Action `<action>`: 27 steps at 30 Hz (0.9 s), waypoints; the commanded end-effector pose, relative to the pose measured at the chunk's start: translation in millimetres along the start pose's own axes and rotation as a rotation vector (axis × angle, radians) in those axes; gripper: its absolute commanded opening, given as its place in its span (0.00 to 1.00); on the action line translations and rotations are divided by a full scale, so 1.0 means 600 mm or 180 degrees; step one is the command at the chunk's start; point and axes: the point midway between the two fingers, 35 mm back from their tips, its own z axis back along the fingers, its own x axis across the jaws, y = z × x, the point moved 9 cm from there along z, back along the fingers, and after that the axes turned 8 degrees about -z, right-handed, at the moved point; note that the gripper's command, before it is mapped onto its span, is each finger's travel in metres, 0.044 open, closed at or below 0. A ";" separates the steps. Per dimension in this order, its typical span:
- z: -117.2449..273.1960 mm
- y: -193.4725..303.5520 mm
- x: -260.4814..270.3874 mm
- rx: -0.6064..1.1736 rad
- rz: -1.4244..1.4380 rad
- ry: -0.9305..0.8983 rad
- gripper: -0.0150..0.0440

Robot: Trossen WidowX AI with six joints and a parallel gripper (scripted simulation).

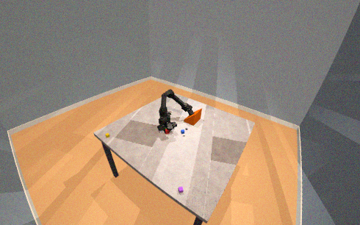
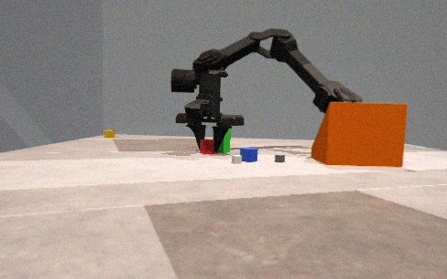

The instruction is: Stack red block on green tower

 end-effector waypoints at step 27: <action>0.162 -0.002 0.000 -0.0005 0.0017 -0.0007 0.25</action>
